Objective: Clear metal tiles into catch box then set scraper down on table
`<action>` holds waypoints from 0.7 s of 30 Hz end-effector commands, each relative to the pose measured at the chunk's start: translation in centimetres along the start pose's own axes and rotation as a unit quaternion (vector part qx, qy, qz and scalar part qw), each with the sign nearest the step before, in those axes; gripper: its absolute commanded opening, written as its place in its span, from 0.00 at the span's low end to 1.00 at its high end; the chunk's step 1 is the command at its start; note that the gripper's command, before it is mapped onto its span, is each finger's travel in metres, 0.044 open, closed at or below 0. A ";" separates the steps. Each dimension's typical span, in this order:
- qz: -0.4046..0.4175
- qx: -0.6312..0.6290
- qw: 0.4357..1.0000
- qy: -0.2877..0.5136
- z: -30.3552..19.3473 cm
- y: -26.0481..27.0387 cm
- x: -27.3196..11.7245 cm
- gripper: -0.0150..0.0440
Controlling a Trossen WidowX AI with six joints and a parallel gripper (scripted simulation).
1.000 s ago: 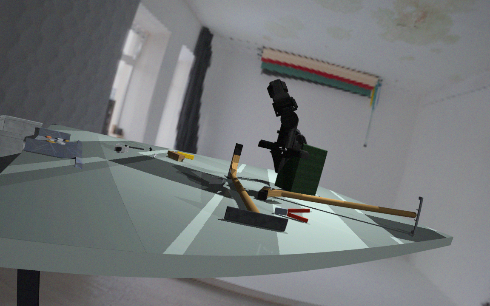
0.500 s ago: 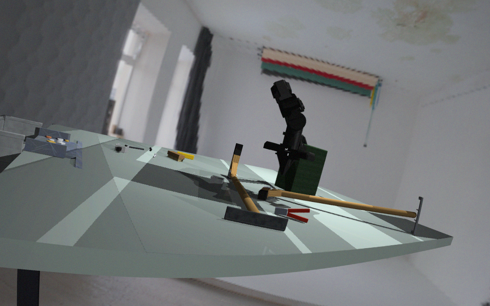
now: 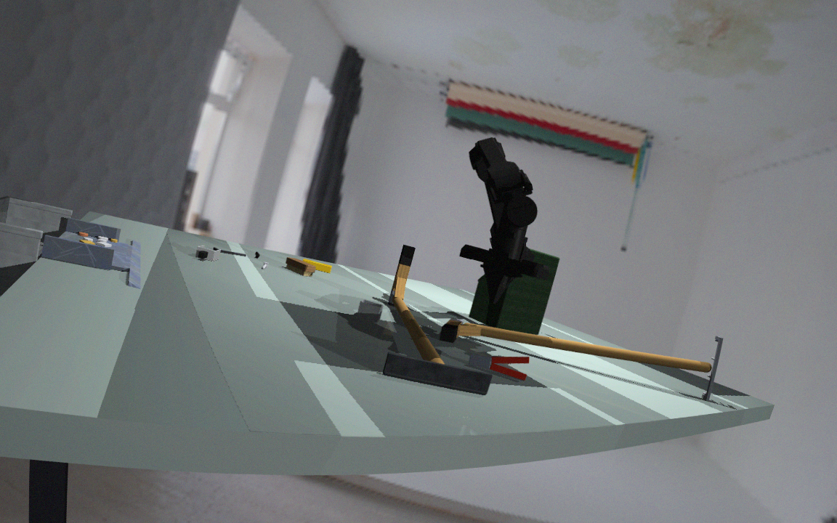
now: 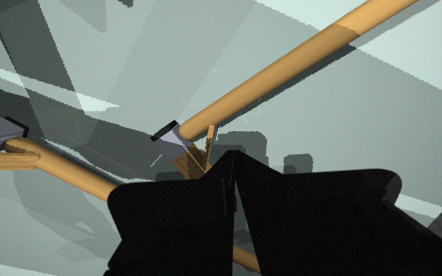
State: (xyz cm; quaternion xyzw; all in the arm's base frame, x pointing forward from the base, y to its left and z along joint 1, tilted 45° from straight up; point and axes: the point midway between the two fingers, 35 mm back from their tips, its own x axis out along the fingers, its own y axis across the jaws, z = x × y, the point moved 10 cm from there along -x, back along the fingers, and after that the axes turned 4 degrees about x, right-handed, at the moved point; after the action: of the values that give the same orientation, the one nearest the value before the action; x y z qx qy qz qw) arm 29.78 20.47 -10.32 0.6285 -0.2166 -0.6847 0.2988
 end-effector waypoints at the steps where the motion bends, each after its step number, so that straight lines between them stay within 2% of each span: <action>1: -0.001 0.001 1.000 -0.001 0.2 -0.7 0.0 0.25; 21: 0.001 0.002 1.000 -0.001 1.1 -4.0 0.3 0.25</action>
State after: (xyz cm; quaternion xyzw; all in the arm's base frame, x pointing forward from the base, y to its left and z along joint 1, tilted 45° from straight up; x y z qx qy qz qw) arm 28.40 22.66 -12.75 0.6279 -0.2185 -0.6845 0.2992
